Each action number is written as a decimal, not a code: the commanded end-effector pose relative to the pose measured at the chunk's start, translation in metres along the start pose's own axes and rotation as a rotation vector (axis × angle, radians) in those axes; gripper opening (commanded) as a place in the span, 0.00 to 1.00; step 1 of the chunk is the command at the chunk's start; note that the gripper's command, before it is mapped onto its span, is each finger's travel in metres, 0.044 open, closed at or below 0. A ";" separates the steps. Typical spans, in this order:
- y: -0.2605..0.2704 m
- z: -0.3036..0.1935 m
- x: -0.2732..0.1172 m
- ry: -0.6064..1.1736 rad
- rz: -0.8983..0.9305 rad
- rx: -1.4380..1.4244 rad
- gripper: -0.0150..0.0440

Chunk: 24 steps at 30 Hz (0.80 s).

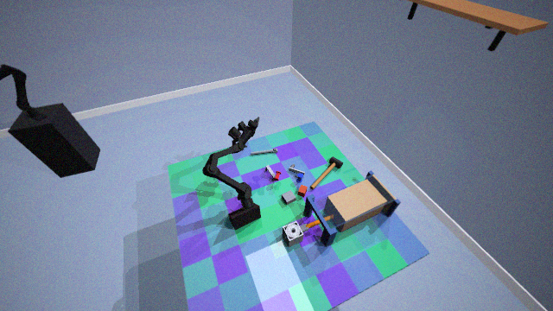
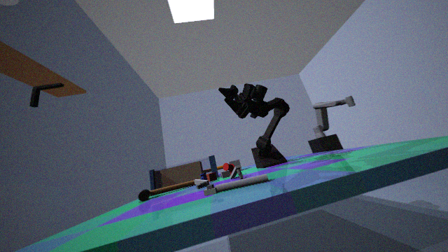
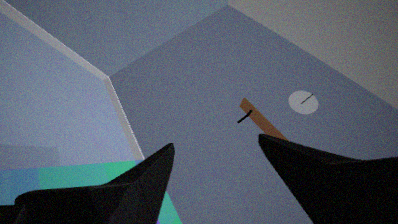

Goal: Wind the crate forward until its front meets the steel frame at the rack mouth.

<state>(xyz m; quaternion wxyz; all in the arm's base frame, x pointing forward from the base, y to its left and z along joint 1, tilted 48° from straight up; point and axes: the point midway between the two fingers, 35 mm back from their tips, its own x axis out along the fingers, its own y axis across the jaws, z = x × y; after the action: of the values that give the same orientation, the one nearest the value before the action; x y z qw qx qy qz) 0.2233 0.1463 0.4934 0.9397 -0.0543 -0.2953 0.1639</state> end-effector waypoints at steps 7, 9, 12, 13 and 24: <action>0.019 -0.075 0.016 0.295 0.123 0.123 1.00; 0.022 -0.108 0.016 0.437 0.149 0.196 1.00; 0.028 -0.156 0.006 0.672 0.175 0.333 1.00; 0.030 -0.171 0.001 0.756 0.178 0.387 1.00; 0.035 -0.259 -0.112 1.766 -0.244 1.247 1.00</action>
<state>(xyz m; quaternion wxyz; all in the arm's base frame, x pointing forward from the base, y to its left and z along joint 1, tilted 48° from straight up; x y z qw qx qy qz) 0.3111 0.1610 0.2646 0.8854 0.1651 0.3675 0.2317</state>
